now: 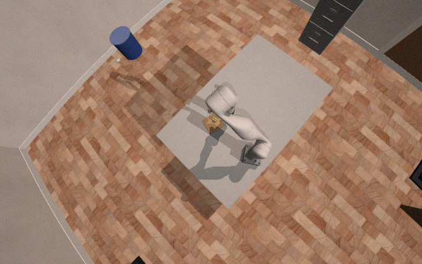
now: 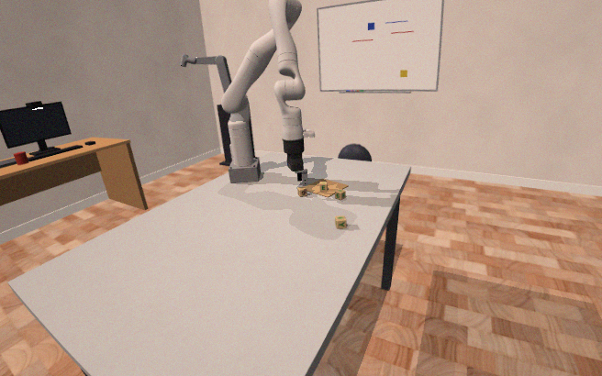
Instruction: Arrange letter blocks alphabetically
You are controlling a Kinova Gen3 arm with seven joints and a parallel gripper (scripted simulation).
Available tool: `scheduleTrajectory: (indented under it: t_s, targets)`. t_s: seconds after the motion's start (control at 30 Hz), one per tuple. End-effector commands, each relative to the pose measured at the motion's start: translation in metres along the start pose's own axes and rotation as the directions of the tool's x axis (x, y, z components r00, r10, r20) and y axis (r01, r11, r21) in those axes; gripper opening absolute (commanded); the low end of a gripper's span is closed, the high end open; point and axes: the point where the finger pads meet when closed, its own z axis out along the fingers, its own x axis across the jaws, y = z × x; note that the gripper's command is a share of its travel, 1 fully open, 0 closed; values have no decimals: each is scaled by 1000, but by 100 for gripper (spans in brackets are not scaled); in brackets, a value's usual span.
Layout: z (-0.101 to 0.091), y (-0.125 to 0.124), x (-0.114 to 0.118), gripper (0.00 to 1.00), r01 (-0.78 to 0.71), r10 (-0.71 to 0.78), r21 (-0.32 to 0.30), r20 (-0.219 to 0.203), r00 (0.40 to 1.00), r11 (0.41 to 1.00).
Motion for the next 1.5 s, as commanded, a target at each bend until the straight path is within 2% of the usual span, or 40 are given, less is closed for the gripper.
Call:
scheduleTrajectory:
  t_s: [0.0, 0.43, 1.13, 1.47]
  targets:
    - [5, 4, 0, 100, -7, 7, -4, 4, 1000, 1000]
    - [12, 4, 0, 100, -7, 7, -4, 4, 1000, 1000]
    - [13, 4, 0, 100, -7, 7, -4, 4, 1000, 1000]
    - [23, 4, 0, 100, -7, 7, -4, 4, 1000, 1000]
